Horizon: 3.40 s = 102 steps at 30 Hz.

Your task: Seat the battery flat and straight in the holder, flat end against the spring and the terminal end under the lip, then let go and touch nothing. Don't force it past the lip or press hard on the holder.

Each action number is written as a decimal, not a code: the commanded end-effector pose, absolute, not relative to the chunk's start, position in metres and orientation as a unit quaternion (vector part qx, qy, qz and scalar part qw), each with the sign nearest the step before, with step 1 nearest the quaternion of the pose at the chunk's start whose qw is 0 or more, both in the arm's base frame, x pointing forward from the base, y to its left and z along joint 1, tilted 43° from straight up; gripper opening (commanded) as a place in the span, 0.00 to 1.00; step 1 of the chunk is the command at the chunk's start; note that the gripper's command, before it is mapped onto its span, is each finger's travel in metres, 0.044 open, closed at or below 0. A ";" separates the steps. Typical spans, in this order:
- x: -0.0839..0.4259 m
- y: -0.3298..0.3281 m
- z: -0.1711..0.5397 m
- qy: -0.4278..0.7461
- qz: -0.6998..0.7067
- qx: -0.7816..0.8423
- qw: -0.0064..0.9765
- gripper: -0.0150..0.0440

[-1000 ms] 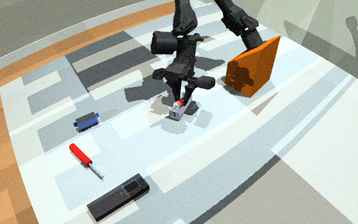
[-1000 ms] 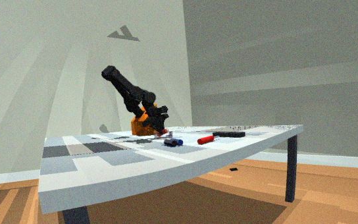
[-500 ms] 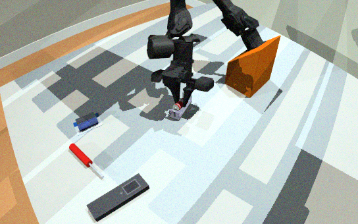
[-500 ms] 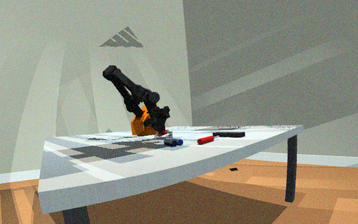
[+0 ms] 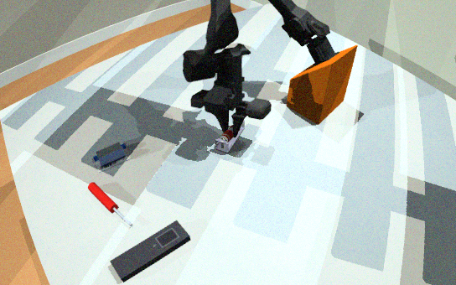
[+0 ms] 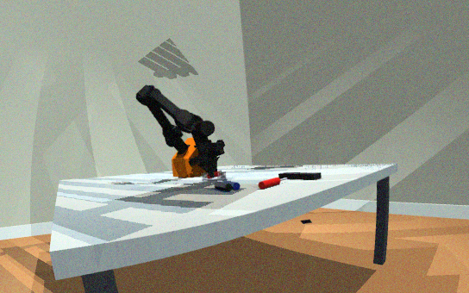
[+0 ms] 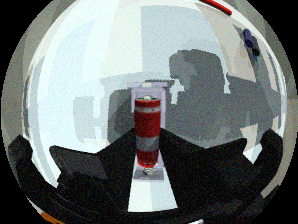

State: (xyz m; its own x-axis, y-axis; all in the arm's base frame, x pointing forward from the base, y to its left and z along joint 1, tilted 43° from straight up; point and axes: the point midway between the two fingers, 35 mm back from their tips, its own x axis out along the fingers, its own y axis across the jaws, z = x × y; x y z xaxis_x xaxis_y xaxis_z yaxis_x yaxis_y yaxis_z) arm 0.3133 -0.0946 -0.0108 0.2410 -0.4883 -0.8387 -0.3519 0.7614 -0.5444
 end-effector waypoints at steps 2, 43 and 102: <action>0.308 -0.097 -0.015 0.635 -0.055 -0.339 0.692 0.38; 0.320 -0.097 -0.013 0.687 -0.078 -0.327 0.644 0.38; 0.321 -0.032 0.047 0.691 -0.074 -0.323 0.642 1.00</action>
State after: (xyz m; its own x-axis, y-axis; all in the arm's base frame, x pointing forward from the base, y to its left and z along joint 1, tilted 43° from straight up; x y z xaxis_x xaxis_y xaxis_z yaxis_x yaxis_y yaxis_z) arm 0.3217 -0.0345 0.0448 0.0358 -0.5430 -0.8390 -0.3561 0.7775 -0.5183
